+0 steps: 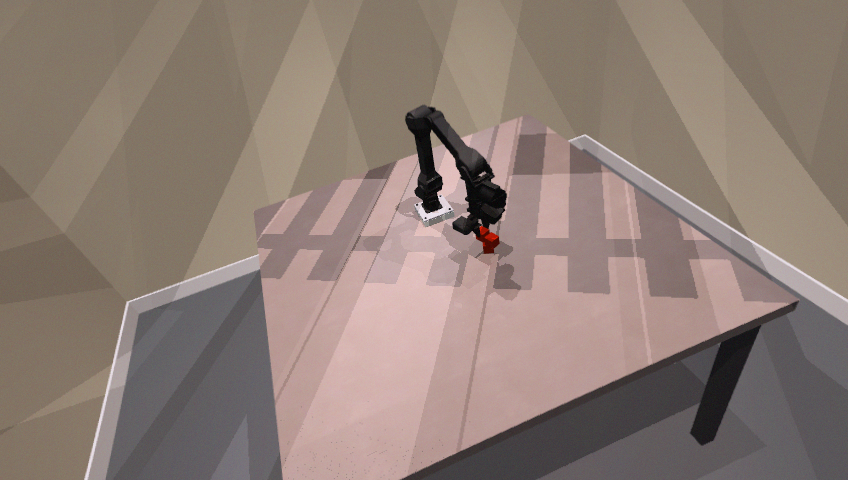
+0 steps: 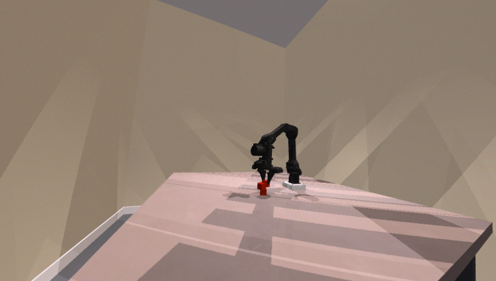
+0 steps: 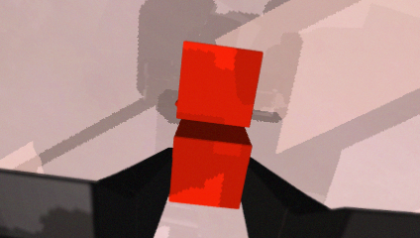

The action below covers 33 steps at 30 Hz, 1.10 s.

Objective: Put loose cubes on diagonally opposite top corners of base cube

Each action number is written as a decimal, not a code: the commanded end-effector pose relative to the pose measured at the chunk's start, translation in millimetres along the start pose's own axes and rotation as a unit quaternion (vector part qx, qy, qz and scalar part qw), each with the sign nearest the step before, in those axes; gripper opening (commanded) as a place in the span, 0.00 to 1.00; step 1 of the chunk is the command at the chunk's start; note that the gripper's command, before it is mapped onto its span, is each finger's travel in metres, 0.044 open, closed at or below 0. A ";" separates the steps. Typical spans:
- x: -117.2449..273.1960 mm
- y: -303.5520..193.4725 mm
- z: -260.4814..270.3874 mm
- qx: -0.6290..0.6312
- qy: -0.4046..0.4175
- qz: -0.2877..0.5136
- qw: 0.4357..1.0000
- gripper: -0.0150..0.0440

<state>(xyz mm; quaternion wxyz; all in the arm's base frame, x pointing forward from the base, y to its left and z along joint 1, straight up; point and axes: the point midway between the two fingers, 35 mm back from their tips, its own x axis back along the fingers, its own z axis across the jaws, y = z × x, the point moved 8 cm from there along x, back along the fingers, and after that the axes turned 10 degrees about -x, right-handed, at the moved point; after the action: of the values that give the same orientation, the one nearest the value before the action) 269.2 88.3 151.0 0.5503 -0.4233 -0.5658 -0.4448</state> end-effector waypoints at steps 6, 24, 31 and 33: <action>-6.2 -0.9 -0.3 0.003 -0.002 0.002 1.000 0.43; -7.6 -1.0 -0.3 0.002 -0.002 0.002 1.000 0.43; -7.6 -1.0 -0.3 0.002 -0.002 0.002 1.000 0.60; -7.6 -1.0 -0.3 0.002 -0.002 0.002 1.000 0.60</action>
<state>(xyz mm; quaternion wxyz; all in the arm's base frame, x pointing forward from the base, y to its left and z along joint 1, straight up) 268.4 88.1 143.7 0.5514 -0.4248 -0.5648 -0.4432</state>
